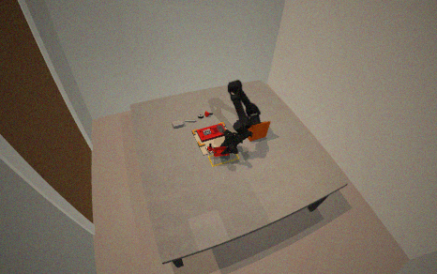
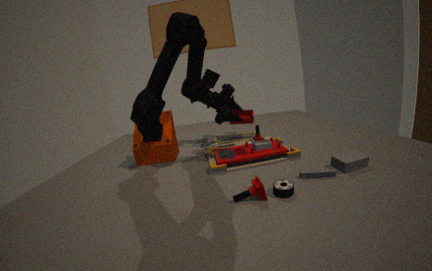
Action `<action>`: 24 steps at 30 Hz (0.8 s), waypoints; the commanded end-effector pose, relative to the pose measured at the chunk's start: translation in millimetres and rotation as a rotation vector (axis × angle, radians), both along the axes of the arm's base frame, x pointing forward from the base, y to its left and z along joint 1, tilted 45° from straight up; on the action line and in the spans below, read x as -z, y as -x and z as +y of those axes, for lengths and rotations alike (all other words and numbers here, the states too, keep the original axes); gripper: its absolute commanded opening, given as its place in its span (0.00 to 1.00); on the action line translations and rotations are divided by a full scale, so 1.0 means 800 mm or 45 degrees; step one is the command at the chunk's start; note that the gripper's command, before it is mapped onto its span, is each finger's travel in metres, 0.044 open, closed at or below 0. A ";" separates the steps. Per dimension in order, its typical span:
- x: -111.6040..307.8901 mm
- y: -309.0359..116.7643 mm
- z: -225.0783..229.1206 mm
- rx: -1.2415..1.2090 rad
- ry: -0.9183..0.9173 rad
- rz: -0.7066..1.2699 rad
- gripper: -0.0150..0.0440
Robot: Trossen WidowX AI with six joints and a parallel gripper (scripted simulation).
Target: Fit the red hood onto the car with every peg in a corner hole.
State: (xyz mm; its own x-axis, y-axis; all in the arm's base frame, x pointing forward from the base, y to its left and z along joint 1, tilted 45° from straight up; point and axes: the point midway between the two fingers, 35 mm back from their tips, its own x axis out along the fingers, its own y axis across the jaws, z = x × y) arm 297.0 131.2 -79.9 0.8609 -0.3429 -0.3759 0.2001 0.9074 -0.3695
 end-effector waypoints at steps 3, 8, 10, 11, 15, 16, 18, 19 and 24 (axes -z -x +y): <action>0.000 -0.001 0.000 0.079 -0.177 -0.074 0.25; 0.000 -0.001 0.000 0.152 -0.343 -0.141 0.25; 0.000 -0.001 0.000 0.181 -0.410 -0.167 0.25; 0.000 -0.001 0.000 0.195 -0.443 -0.180 0.25; 0.000 -0.001 0.000 0.252 -0.573 -0.232 0.25; 0.000 -0.001 0.000 0.266 -0.606 -0.245 0.25; 0.000 -0.001 0.000 0.295 -0.672 -0.272 0.25; 0.000 -0.001 0.000 0.309 -0.705 -0.285 0.25; 0.000 -0.001 0.000 0.381 -0.871 -0.351 0.25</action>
State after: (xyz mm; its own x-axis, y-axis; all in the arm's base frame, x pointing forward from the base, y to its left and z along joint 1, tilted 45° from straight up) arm 297.1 131.0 -80.1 0.8608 -0.3433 -0.3757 0.4590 0.8425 0.2818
